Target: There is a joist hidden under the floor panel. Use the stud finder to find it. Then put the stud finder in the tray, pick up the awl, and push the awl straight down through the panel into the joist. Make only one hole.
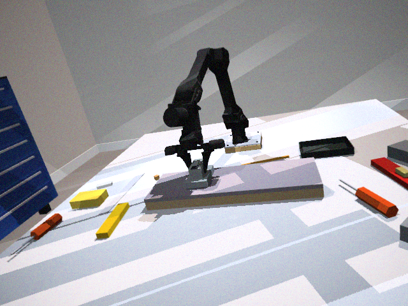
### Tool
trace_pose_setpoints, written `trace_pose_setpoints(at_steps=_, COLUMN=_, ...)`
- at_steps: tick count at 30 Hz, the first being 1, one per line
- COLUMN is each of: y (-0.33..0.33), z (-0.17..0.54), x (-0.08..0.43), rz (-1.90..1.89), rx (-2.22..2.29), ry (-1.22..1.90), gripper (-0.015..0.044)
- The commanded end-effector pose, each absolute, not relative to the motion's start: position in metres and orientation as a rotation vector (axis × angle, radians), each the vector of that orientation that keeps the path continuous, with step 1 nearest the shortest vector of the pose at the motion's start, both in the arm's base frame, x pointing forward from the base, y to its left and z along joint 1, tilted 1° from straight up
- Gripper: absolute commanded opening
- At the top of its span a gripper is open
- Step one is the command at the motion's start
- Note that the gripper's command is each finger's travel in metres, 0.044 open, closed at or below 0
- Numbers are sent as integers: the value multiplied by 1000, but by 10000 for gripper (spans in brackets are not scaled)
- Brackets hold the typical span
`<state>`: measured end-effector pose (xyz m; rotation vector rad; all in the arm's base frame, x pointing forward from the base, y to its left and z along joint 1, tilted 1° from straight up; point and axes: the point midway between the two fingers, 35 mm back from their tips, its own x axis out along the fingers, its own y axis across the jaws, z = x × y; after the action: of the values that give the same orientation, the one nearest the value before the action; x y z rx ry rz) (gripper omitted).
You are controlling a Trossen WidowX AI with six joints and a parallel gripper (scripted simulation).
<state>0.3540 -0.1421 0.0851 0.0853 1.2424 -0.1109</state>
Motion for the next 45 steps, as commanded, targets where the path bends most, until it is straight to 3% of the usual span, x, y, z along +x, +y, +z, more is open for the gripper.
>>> trace_pose_setpoints(at_steps=1, y=-135, z=84, x=354, rz=-111, rx=86, ry=1244, gripper=0)
trace_pose_setpoints(at_steps=45, y=-67, z=85, x=363, rz=-107, rx=91, ry=1244, gripper=0)
